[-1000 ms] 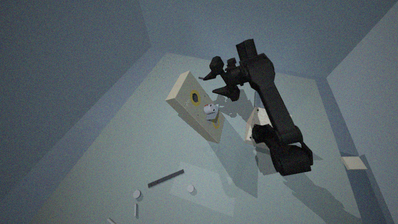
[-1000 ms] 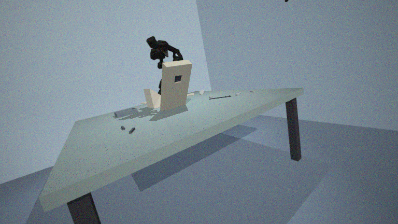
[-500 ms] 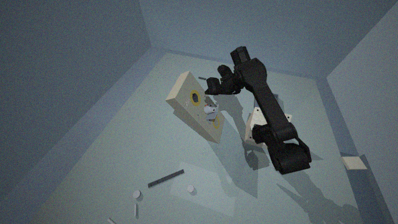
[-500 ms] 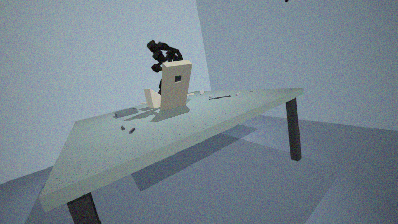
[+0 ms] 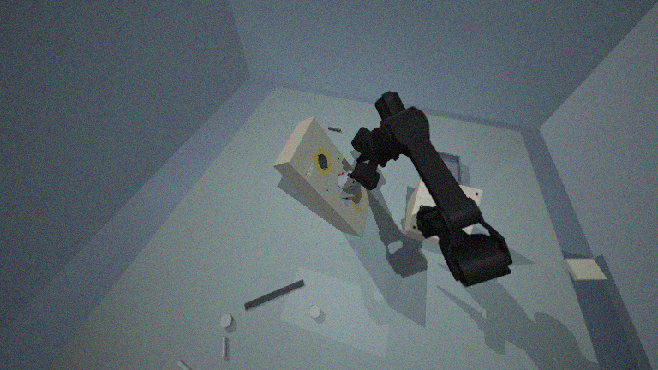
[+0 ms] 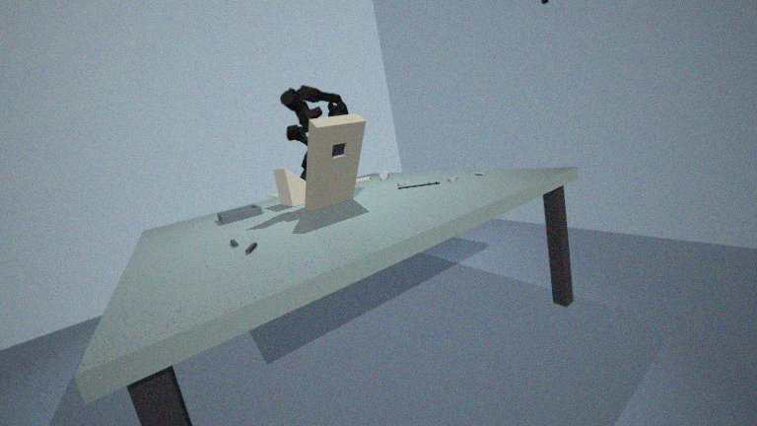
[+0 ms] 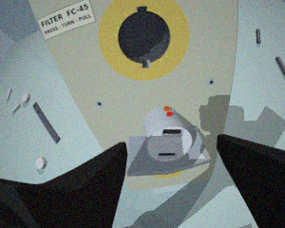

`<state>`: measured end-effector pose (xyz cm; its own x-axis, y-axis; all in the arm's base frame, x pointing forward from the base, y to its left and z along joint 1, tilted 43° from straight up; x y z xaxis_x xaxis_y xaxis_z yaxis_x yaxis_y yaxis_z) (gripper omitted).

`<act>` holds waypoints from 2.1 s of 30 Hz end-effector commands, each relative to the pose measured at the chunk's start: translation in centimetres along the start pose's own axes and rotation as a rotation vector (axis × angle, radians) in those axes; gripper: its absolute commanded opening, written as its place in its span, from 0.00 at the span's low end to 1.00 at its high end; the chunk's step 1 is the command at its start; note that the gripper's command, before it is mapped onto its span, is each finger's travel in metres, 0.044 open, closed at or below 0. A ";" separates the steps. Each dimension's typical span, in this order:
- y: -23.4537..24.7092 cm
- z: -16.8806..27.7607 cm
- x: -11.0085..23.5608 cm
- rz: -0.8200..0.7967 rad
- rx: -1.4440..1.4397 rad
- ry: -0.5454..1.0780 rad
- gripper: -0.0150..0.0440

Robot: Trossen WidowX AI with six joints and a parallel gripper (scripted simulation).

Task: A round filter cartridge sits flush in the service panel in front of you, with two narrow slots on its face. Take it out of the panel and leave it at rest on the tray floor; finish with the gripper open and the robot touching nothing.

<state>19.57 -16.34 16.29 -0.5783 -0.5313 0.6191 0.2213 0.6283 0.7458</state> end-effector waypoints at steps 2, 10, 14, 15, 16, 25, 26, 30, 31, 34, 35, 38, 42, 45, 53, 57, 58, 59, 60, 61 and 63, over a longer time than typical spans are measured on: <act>-0.3 1.1 -0.8 0.001 0.114 0.055 0.77; -0.3 1.1 -1.8 0.003 0.114 0.055 0.77; -0.3 1.1 -2.5 0.004 0.114 0.055 0.77; -0.3 1.1 -2.7 0.004 0.114 0.055 0.77; -0.3 1.1 -2.8 0.004 0.114 0.055 0.77; -0.3 1.2 -4.3 0.003 0.115 0.054 0.77; -0.3 1.2 -4.4 0.003 0.115 0.054 0.77; -0.3 1.3 -5.1 0.001 0.115 0.054 0.77; -0.3 1.3 -5.2 0.001 0.115 0.053 0.77; -0.2 1.3 -5.7 0.000 0.115 0.053 0.77; -0.2 1.4 -5.7 -0.001 0.115 0.053 0.77; -0.2 1.4 -5.8 -0.001 0.115 0.053 0.77; -0.2 1.1 -5.5 0.007 0.124 0.052 0.66; -0.2 1.1 -5.5 0.007 0.124 0.052 0.63; -0.2 1.1 -5.5 0.007 0.124 0.052 0.40; 0.1 0.0 -5.0 0.006 0.123 0.051 0.25; 0.1 -0.3 -4.9 0.006 0.123 0.051 0.25; 0.2 -0.7 -4.8 0.006 0.123 0.051 0.25; 0.3 -0.9 -4.7 0.006 0.123 0.051 0.25; 0.3 -1.1 -4.6 0.006 0.123 0.051 0.25; 0.3 -1.1 -4.5 0.006 0.123 0.051 0.25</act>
<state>22.76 -13.97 13.45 -0.5285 -0.5546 0.6427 0.1330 0.6936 0.7080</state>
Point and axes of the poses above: the point midway between the two fingers, 35 mm back from their tips, its own x axis back along the fingers, its own y axis across the jaws, z = x × y, the point moved 6 cm from there along x, back along the fingers, and after that the axes turned 7 degrees about -x, right-handed, at the moved point
